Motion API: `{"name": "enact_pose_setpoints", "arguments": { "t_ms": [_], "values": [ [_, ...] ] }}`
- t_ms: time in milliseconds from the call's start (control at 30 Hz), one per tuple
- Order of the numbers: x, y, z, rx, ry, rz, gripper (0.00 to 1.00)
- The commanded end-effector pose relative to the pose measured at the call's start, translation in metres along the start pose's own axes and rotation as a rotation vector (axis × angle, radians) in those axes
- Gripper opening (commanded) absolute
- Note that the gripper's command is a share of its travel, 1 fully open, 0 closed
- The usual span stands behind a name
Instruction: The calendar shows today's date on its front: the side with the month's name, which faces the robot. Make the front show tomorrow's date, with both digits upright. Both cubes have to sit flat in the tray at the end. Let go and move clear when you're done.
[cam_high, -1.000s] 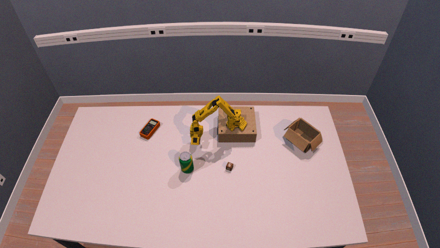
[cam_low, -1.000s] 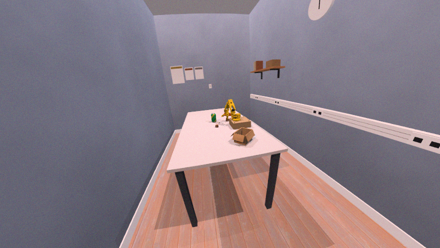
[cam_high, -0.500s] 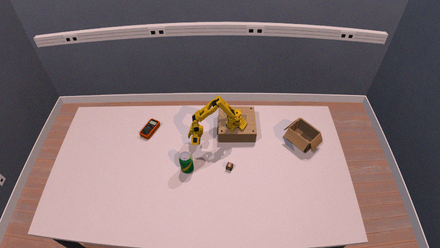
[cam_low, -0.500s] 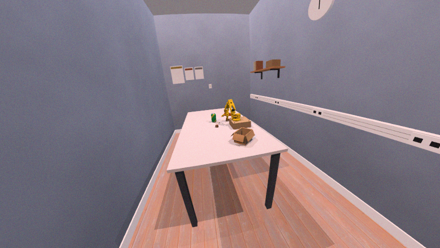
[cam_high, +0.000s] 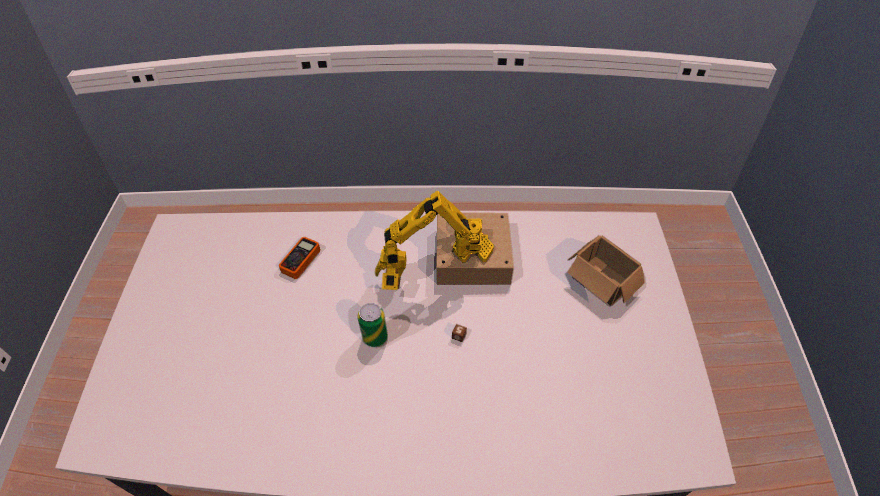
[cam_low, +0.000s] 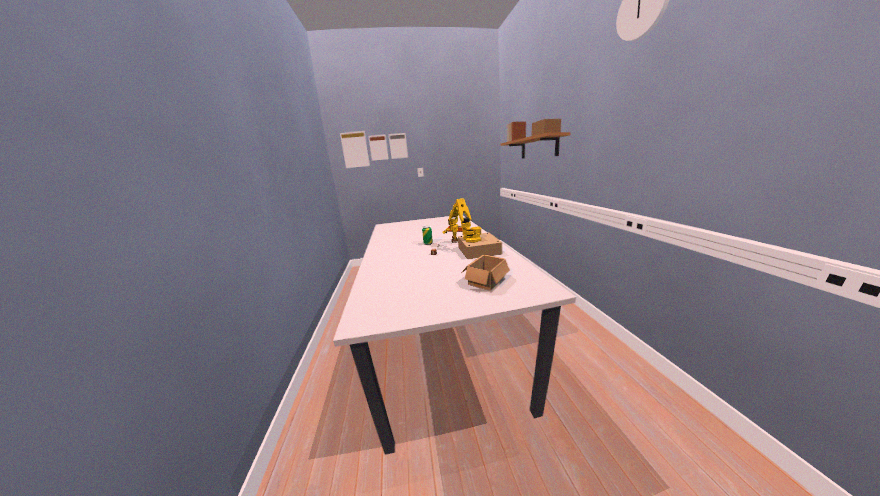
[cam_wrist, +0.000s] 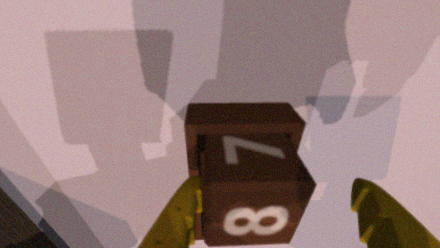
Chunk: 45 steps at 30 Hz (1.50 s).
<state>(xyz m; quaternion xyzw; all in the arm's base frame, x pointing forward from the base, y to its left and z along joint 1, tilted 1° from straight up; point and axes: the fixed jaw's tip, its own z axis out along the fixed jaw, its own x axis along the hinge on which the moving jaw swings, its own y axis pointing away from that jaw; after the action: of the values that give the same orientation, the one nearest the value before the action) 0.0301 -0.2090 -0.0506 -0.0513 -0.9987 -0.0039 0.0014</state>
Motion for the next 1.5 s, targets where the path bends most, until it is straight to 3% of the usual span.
{"name": "enact_pose_setpoints", "arguments": {
  "t_ms": [0, 233, 300, 633, 1467],
  "values": [
    [0.002, 0.002, -0.004, -0.011, 0.001, 0.001, 0.36],
    [0.002, 0.000, -0.027, -0.011, 0.001, 0.001, 0.36],
    [0.002, 0.000, -0.027, -0.011, 0.001, 0.001, 0.36],
    [0.002, 0.002, -0.055, -0.011, 0.001, 0.001, 0.36],
    [0.002, 0.002, -0.058, -0.011, 0.001, 0.001, 0.36]
  ]
}}
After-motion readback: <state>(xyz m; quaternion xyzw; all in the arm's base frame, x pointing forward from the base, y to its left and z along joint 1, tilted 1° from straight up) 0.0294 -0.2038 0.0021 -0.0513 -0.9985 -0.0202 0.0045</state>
